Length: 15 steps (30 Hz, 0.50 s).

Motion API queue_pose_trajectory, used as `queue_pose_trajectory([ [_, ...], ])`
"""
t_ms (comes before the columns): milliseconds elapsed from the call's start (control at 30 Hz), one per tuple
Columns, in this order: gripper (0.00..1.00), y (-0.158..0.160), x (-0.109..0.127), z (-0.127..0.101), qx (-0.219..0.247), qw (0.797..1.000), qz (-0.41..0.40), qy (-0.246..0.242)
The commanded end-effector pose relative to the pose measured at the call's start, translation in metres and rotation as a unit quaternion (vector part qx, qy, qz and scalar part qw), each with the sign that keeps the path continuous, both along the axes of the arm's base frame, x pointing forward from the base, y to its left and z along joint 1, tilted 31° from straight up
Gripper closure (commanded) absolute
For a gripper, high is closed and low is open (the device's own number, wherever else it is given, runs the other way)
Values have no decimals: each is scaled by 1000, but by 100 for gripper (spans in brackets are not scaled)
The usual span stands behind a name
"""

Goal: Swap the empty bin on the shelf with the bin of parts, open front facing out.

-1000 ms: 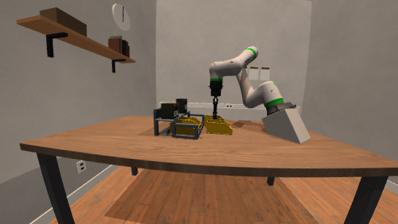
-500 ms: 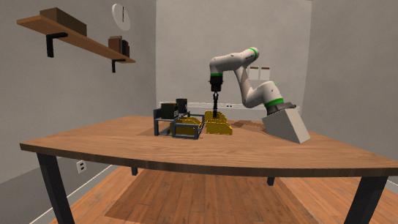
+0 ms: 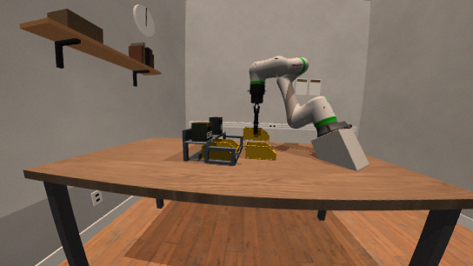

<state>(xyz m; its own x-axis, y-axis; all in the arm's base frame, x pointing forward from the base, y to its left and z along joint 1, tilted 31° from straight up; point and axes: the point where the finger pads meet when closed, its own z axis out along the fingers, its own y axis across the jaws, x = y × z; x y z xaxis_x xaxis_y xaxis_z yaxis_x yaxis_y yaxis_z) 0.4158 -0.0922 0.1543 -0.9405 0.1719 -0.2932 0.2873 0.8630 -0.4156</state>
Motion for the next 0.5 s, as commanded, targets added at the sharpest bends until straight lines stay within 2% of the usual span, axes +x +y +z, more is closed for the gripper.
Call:
queue_pose_trajectory([
  [0,90,1,0,2,0,1000,0,-1],
  [467,90,3,-1,5,0,1000,0,-1],
])
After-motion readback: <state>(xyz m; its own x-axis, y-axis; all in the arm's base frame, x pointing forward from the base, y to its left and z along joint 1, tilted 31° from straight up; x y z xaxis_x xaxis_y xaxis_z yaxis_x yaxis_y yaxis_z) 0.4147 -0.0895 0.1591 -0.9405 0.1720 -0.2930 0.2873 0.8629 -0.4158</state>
